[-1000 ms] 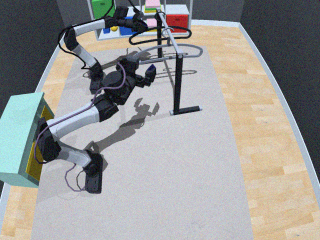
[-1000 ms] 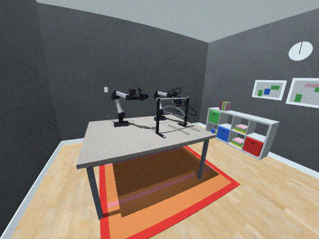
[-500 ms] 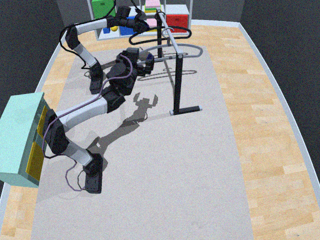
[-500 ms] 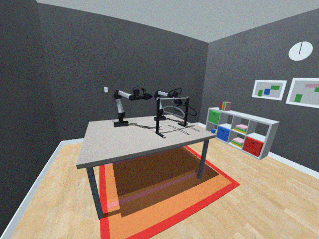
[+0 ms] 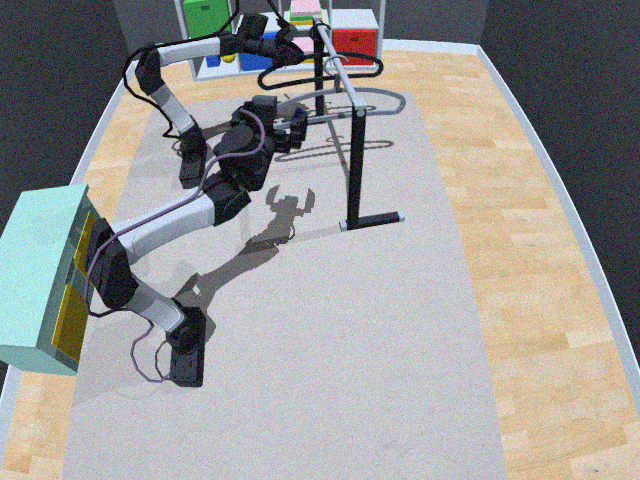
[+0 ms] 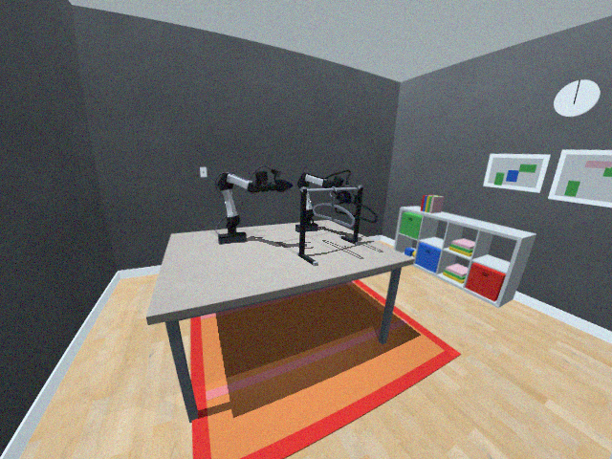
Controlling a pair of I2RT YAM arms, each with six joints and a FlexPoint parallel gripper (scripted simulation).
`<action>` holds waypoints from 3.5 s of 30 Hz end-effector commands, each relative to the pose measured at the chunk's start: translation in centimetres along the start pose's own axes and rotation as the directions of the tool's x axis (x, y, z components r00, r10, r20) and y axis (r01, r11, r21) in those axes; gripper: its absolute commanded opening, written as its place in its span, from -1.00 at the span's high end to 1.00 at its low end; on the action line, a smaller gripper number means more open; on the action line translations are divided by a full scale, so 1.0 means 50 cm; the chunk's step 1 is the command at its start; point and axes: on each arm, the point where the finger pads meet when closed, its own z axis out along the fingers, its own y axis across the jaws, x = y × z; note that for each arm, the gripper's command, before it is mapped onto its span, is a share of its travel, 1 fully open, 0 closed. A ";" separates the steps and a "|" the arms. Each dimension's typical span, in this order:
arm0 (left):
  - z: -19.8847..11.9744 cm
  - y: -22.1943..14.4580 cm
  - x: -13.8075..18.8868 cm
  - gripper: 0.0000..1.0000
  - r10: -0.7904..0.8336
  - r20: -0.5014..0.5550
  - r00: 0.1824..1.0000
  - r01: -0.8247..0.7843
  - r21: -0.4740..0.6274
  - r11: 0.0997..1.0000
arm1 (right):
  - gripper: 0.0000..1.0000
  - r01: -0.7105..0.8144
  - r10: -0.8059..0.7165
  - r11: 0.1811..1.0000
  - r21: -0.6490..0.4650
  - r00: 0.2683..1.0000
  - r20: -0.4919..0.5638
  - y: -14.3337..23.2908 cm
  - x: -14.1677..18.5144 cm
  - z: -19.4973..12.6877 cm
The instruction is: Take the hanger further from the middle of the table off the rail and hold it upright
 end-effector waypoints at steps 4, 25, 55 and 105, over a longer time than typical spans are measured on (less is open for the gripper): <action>0.017 0.000 -0.039 0.39 0.007 0.043 0.999 -0.006 -0.009 1.000 | -1.00 0.043 -0.045 0.998 -0.050 0.998 -0.039 0.022 -0.006 0.001; 0.045 -0.004 -0.025 0.96 0.005 0.030 1.000 -0.005 -0.002 1.000 | -1.00 0.050 -0.054 0.997 -0.052 0.995 -0.080 0.021 0.016 0.000; -0.082 -0.005 -0.047 1.00 0.007 0.010 1.000 -0.007 0.004 1.000 | -1.00 0.050 -0.054 0.997 -0.052 0.995 -0.080 0.021 0.016 0.000; -0.301 -0.003 -0.004 1.00 0.023 0.038 0.999 -0.023 0.000 1.000 | -1.00 0.019 -0.028 0.955 -0.296 0.999 -0.028 0.105 -0.013 -0.013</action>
